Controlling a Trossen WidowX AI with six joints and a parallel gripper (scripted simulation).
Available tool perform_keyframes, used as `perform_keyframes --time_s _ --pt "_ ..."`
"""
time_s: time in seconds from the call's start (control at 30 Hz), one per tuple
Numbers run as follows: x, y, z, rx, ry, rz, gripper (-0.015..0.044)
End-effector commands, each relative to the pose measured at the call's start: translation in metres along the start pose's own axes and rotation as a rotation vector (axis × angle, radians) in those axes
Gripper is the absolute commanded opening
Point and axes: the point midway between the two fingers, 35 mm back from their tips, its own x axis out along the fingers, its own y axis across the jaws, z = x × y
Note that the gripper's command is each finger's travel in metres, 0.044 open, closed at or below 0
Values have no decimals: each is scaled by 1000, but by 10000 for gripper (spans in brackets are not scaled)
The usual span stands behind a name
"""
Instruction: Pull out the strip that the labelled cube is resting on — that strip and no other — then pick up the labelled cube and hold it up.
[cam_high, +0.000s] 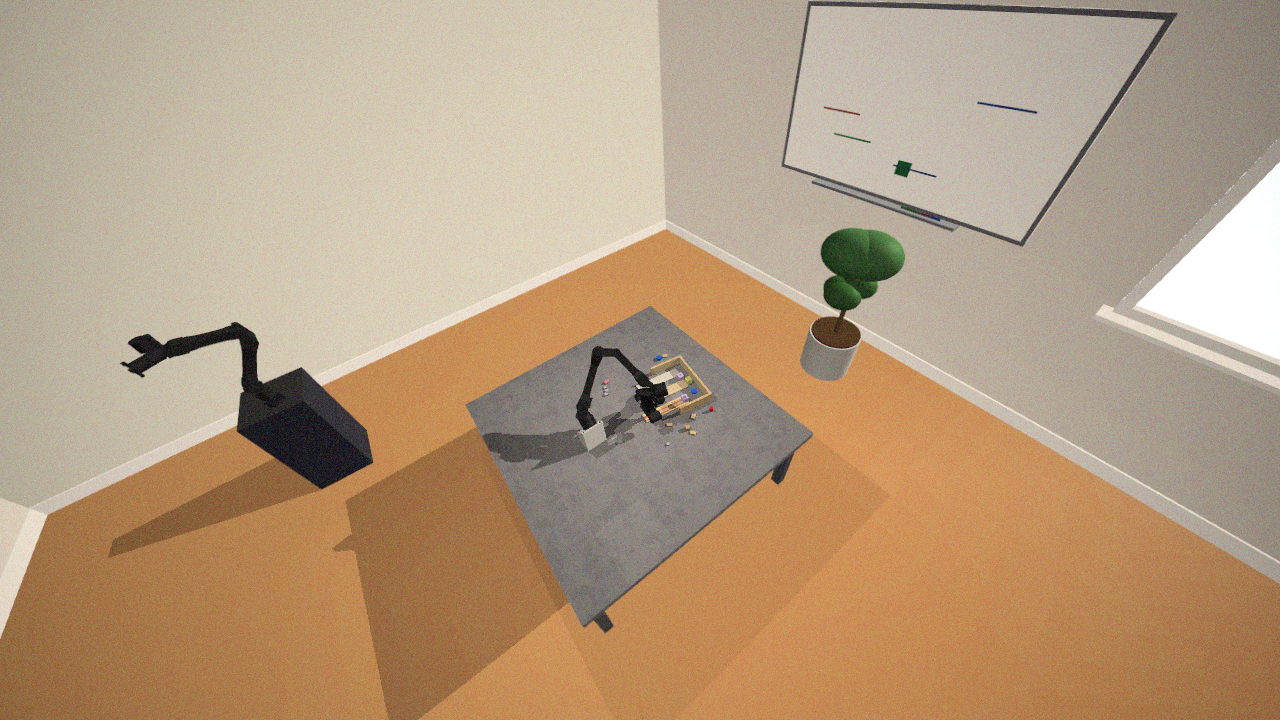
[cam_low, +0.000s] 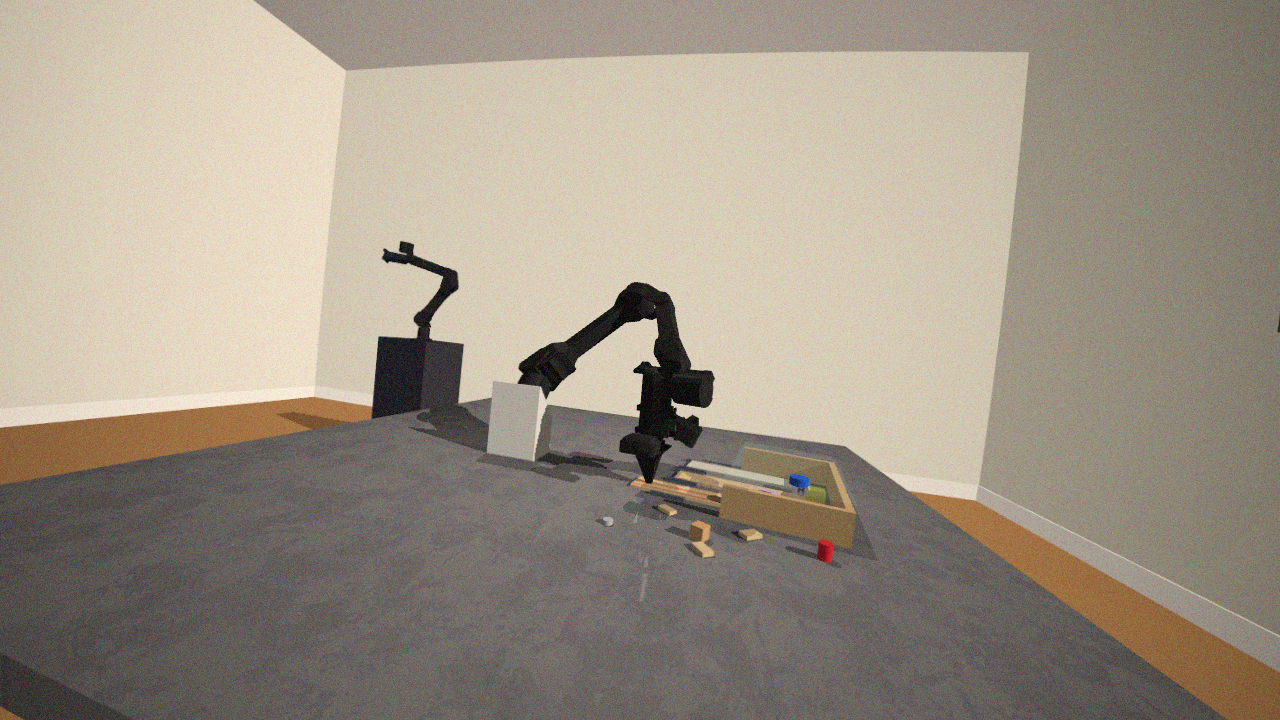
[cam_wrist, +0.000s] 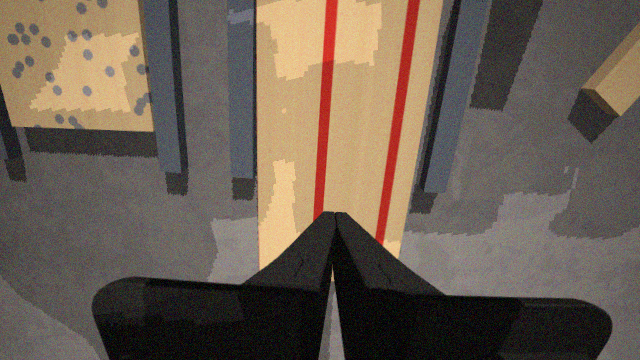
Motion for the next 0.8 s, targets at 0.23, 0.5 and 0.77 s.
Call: perform_keyframes --time_s 0.23,0.5,0.77 --pt "5 -1 -25 7 24 -2 0" --pt "5 0 -37 8 25 -2 0" --pt "4 0 -49 8 25 -2 0"
